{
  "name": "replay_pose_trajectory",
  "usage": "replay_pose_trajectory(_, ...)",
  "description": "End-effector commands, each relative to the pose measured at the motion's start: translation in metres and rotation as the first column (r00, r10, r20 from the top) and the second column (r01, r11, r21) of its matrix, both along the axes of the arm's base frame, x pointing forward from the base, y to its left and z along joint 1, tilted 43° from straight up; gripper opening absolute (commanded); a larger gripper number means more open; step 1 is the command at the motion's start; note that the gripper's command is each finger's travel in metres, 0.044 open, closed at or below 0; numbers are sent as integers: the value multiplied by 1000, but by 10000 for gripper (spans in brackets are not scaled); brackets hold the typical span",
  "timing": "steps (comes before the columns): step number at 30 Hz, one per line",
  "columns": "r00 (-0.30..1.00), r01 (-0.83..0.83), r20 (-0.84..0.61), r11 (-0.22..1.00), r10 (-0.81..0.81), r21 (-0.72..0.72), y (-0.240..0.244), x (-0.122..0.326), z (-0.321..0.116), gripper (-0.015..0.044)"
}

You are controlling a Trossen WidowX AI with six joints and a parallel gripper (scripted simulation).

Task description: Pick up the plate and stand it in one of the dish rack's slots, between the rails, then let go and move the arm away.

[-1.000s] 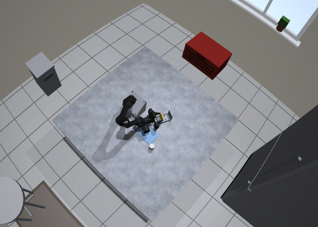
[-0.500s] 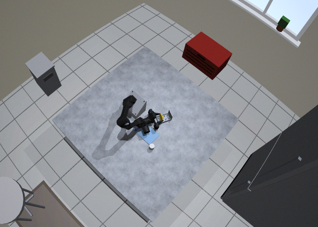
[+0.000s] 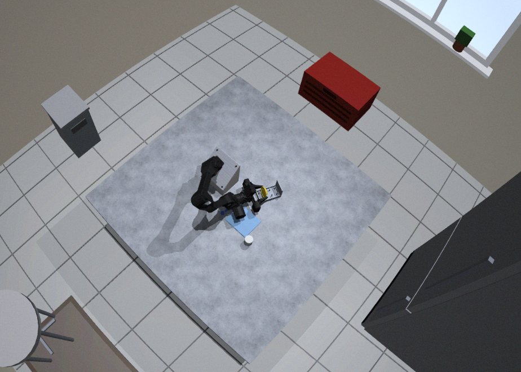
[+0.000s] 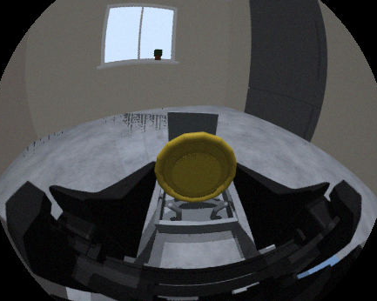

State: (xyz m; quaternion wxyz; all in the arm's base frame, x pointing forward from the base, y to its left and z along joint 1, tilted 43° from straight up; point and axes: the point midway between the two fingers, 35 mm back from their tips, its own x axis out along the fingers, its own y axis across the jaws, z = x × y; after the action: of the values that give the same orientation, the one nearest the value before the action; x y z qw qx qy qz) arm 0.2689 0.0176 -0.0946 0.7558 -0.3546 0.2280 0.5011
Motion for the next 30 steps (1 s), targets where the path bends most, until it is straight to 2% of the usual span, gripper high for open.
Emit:
replay_pose_trajectory(1, 1000, 0, 0, 1000, 0, 0, 0, 0, 0, 341)
replay_pose_trajectory(3, 1000, 0, 0, 1000, 0, 0, 0, 0, 0, 394)
replay_pose_trajectory(4, 1000, 0, 0, 1000, 0, 0, 0, 0, 0, 400)
replay_pose_trajectory(13, 1000, -1, 0, 1000, 1, -1, 1, 0, 1, 400)
replay_pose_trajectory(24, 1000, -4, 13, 1000, 4, 4, 74, 3, 82, 400)
replay_pose_trajectory(30, 1000, -4, 15, 1000, 4, 8, 78, 4, 87, 400)
